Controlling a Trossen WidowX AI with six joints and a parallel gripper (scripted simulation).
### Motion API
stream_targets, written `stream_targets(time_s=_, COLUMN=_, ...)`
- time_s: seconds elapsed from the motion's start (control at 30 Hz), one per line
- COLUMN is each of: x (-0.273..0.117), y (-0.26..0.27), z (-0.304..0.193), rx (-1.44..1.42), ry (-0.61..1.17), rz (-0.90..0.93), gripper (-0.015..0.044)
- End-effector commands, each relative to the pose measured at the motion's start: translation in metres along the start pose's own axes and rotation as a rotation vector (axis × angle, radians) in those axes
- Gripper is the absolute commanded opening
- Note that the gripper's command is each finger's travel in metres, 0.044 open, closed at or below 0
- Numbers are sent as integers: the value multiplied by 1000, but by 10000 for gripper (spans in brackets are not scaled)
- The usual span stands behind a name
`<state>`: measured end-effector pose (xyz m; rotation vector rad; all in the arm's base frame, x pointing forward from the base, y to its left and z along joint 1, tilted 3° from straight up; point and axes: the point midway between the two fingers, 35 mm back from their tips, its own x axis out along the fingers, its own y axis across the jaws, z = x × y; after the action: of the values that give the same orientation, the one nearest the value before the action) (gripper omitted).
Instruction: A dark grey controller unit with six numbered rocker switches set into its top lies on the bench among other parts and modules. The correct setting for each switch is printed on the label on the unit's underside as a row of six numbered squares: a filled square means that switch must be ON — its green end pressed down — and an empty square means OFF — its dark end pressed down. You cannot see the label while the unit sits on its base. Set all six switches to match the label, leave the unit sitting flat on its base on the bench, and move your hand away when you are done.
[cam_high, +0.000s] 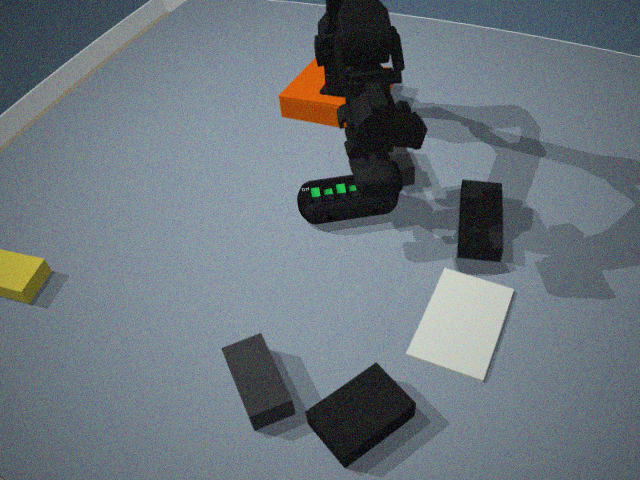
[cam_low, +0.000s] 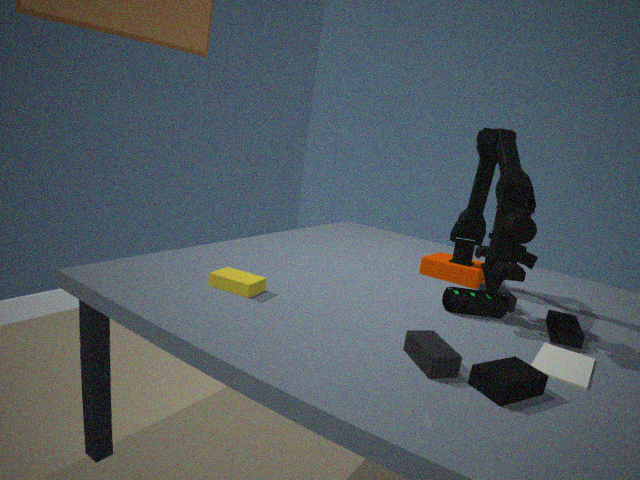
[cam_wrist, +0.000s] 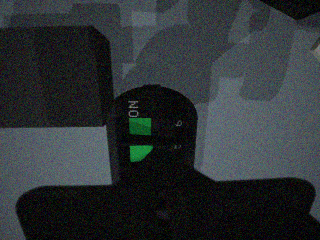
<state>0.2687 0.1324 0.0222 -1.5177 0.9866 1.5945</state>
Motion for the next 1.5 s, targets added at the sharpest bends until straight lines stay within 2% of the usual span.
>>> stream_targets(time_s=0.0, x=-35, y=-3, z=-1, rx=-5, ry=6, rz=-23, gripper=0)
stream_targets(time_s=0.23, x=-37, y=-3, z=-3, rx=-5, ry=7, rz=-22, gripper=0)
stream_targets(time_s=0.43, x=-38, y=-3, z=-61, rx=-5, ry=12, rz=-22, gripper=0)
stream_targets(time_s=1.47, x=0, y=-4, z=-62, rx=-5, ry=12, rz=-22, gripper=0)
